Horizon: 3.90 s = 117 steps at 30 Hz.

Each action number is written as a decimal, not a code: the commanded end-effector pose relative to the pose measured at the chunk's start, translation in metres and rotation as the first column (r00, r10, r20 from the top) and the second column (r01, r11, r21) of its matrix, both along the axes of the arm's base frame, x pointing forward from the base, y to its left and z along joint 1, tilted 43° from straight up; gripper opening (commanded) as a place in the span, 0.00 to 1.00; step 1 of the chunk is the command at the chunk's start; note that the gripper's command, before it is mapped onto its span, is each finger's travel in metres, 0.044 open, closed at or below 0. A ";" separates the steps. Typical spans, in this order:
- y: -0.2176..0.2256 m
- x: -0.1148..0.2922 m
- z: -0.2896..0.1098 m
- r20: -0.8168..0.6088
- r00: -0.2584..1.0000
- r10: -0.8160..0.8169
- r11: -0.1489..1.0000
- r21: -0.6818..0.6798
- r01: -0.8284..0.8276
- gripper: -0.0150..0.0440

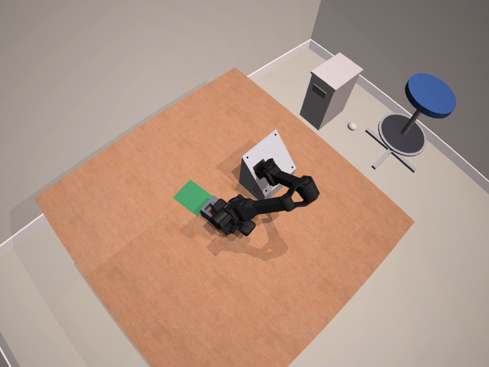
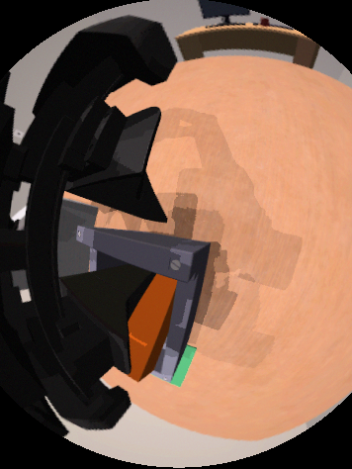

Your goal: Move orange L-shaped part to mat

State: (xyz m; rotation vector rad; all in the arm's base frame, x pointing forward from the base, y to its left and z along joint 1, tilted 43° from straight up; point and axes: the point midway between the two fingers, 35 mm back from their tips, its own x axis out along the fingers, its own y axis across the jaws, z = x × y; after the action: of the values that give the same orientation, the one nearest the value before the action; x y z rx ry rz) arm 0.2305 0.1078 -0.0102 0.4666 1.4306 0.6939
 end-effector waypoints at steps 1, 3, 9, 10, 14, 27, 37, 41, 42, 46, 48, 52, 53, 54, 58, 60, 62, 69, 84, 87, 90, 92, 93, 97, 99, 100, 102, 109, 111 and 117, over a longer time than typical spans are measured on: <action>0.000 0.000 0.010 0.004 1.000 -0.002 1.000 -0.003 0.002 0.56; 0.000 -0.001 0.012 0.003 1.000 -0.002 1.000 -0.004 0.002 0.56; -0.025 0.005 0.029 0.004 1.000 -0.004 1.000 -0.015 0.004 0.56; -0.035 0.006 0.037 0.004 1.000 -0.004 1.000 -0.017 0.004 0.56; -0.071 0.002 0.070 0.003 1.000 -0.002 1.000 -0.011 0.003 0.56; -0.073 0.001 0.072 -0.003 1.000 -0.006 1.000 -0.005 0.006 0.56; -0.073 0.001 0.072 -0.003 1.000 -0.006 1.000 -0.005 0.006 0.56; -0.073 0.001 0.072 -0.003 1.000 -0.006 1.000 -0.005 0.006 0.56; -0.073 0.001 0.072 -0.003 1.000 -0.006 1.000 -0.005 0.006 0.56; -0.073 0.001 0.072 -0.003 1.000 -0.006 1.000 -0.005 0.006 0.56; -0.073 0.001 0.072 -0.003 1.000 -0.006 1.000 -0.005 0.006 0.56; -0.075 0.002 0.070 -0.038 0.998 -0.045 0.999 -0.007 0.044 0.65; -0.077 0.003 0.069 -0.072 0.994 -0.082 0.997 -0.010 0.081 0.69; -0.079 0.004 0.067 -0.117 0.984 -0.132 0.991 -0.015 0.131 0.73; -0.094 0.012 0.056 -0.375 0.828 -0.417 0.906 -0.095 0.413 0.73; -0.102 0.016 0.049 -0.491 0.679 -0.546 0.824 -0.169 0.540 0.73; -0.111 0.019 0.042 -0.582 0.494 -0.646 0.724 -0.260 0.639 0.73; -0.130 0.024 0.025 -0.671 0.002 -0.741 0.456 -0.501 0.735 0.73; -0.129 0.024 0.024 -0.671 0.002 -0.741 0.456 -0.501 0.735 0.73; -0.122 0.024 0.016 -0.671 0.002 -0.741 0.456 -0.501 0.736 0.73; -0.110 0.024 0.004 -0.672 0.002 -0.740 0.456 -0.501 0.736 0.73; -0.109 0.024 0.002 -0.672 0.002 -0.740 0.456 -0.500 0.736 0.73; -0.109 0.024 0.002 -0.672 0.002 -0.740 0.456 -0.500 0.736 0.73; -0.107 0.024 -0.001 -0.672 0.002 -0.740 0.456 -0.501 0.736 0.73; -0.104 0.024 -0.003 -0.672 0.002 -0.740 0.456 -0.501 0.736 0.73; -0.103 0.025 -0.004 -0.672 0.002 -0.740 0.456 -0.501 0.736 0.73; -0.101 0.025 -0.007 -0.672 0.002 -0.741 0.456 -0.501 0.736 0.73; -0.093 0.025 -0.015 -0.672 0.002 -0.740 0.456 -0.501 0.736 0.73; -0.091 0.025 -0.018 -0.672 0.002 -0.740 0.456 -0.500 0.736 0.73; -0.084 0.025 -0.025 -0.673 0.002 -0.740 0.457 -0.500 0.736 0.73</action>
State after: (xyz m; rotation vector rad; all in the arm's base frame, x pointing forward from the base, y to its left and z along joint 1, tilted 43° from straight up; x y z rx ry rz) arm 0.2569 0.0189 -0.0303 1.6206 1.7297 -0.6077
